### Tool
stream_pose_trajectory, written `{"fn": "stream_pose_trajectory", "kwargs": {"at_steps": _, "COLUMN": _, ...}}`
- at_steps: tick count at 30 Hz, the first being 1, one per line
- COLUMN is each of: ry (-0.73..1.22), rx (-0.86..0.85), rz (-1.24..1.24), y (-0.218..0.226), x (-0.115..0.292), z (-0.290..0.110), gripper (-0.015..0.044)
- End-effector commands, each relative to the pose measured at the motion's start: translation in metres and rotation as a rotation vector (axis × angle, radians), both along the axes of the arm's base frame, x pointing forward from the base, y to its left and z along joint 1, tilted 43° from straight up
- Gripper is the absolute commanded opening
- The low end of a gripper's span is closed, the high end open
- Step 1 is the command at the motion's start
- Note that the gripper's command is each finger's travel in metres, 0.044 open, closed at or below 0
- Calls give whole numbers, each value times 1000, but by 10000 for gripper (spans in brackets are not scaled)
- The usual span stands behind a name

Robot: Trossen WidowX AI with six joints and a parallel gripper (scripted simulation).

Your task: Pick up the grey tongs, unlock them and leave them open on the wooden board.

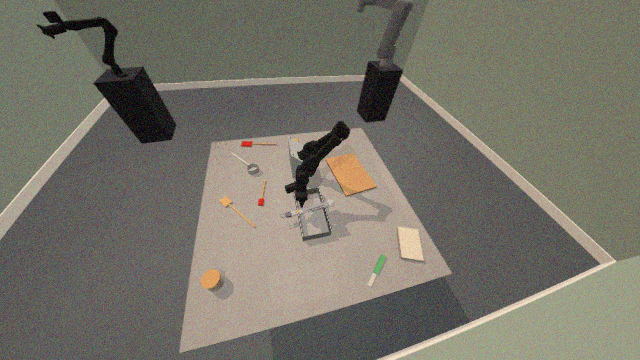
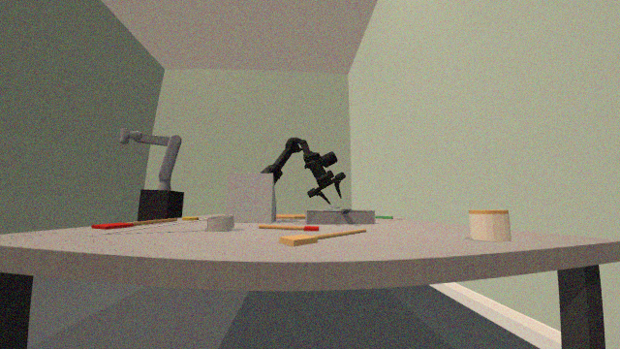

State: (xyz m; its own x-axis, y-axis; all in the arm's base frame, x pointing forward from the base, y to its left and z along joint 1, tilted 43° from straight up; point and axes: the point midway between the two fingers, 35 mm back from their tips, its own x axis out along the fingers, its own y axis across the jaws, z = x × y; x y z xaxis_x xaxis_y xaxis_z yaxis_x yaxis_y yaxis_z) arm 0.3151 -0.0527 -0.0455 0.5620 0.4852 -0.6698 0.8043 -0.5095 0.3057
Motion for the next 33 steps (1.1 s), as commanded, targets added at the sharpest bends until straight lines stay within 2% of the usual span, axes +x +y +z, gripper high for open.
{"fn": "stream_pose_trajectory", "kwargs": {"at_steps": 1, "ry": -3, "rx": 1, "rz": 5, "y": 2, "x": 2, "z": -2, "gripper": 260}}
{"fn": "stream_pose_trajectory", "kwargs": {"at_steps": 33, "ry": -2, "rx": 1, "rz": 6, "y": 26, "x": 32, "z": -36, "gripper": 260}}
